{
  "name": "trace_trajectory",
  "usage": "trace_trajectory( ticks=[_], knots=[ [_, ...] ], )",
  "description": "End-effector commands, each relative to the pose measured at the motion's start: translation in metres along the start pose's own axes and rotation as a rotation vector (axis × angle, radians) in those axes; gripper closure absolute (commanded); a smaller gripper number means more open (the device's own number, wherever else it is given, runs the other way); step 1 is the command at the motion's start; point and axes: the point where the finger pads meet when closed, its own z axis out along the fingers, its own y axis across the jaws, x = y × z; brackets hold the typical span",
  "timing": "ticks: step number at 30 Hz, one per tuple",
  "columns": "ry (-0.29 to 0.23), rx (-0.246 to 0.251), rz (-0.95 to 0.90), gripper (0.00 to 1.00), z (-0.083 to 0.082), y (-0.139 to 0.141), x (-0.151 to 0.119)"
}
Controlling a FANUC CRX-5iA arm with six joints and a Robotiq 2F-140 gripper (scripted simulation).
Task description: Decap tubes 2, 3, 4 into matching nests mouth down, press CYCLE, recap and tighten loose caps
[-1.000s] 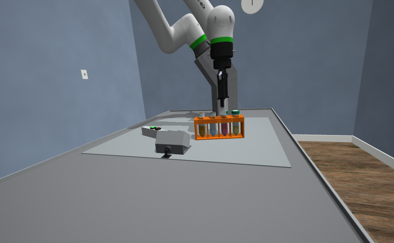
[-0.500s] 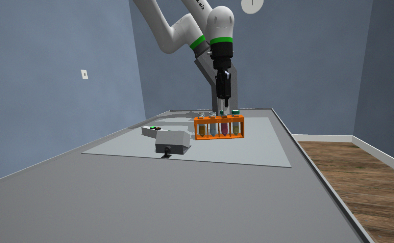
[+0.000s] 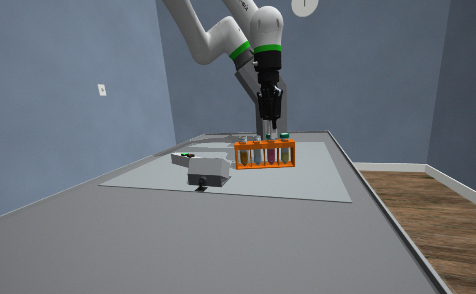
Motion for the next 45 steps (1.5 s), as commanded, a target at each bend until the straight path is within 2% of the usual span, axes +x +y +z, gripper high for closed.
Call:
trace_trajectory(
  ticks=[1, 9, 12, 14, 26, 29, 31, 35, 43, 44, 45],
  knots=[
    [0.001, 0.005, -0.001, 1.00, 0.0000, 0.0000, -0.0002],
    [0.001, 0.005, -0.001, 1.00, 0.0000, 0.0000, -0.0002],
    [0.001, 0.005, 0.149, 1.00, 0.0000, 0.0000, -0.0002],
    [0.001, 0.005, 0.149, 1.00, 0.0000, 0.0000, -0.0002],
    [0.000, 0.006, 0.734, 1.00, 0.0000, 0.0000, -0.0002],
    [-0.001, 0.005, 0.849, 1.00, 0.0000, 0.0000, -0.0002],
    [-0.001, 0.005, 0.849, 1.00, 0.0000, 0.0000, -0.0002],
    [-0.001, 0.005, 1.046, 1.00, 0.0000, 0.0000, -0.0002],
    [-0.001, 0.005, 1.046, 1.00, 0.0000, 0.0000, -0.0002],
    [-0.001, 0.005, 1.046, 0.65, 0.0000, 0.0000, -0.0002],
    [-0.001, 0.005, 1.046, 0.65, 0.0000, 0.0000, -0.0002]
  ],
)
